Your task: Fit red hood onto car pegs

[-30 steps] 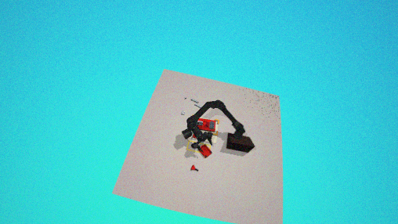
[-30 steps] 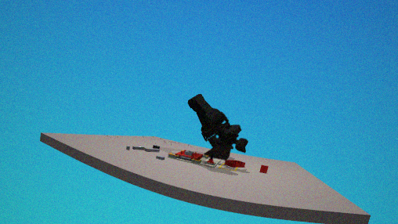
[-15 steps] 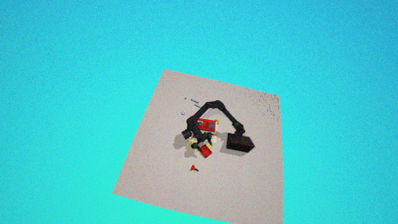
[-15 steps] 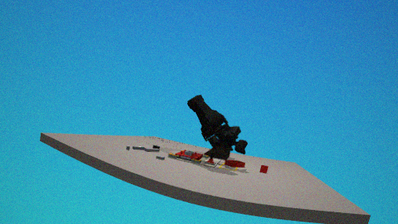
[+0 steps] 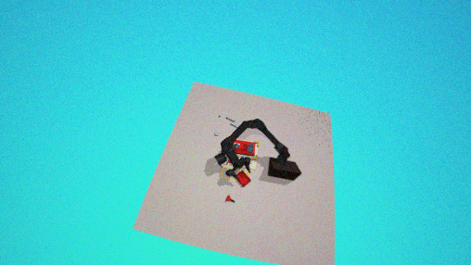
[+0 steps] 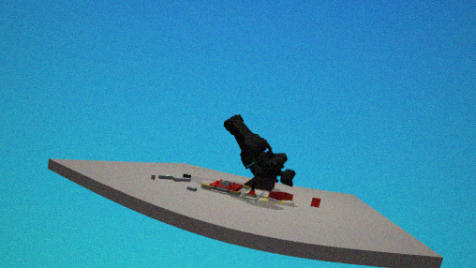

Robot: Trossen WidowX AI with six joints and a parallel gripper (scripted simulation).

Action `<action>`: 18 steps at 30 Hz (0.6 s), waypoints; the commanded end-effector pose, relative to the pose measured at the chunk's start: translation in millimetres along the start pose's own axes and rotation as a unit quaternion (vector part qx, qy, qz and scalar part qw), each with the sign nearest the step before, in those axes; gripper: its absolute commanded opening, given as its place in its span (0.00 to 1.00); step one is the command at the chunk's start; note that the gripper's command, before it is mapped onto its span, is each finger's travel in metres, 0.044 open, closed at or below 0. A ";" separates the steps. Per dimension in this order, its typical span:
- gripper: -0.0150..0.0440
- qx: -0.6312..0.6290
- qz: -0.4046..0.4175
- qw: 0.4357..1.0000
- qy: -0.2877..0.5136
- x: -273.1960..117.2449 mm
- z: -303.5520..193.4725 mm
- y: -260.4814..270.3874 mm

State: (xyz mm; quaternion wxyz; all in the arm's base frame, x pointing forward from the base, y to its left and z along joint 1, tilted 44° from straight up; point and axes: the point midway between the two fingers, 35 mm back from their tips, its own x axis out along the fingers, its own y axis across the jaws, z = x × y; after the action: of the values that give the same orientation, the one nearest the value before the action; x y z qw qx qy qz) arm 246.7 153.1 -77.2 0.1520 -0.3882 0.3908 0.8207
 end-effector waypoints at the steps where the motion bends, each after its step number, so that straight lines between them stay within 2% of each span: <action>1: 1.00 -0.003 0.001 1.000 0.002 1.7 -2.5 -0.2; 18: 1.00 -0.003 -0.001 1.000 0.003 5.5 -11.8 -0.7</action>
State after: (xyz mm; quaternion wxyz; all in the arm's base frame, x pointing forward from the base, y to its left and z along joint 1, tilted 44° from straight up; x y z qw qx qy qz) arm 249.4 145.8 -84.4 0.1533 -0.3899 0.3897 0.8201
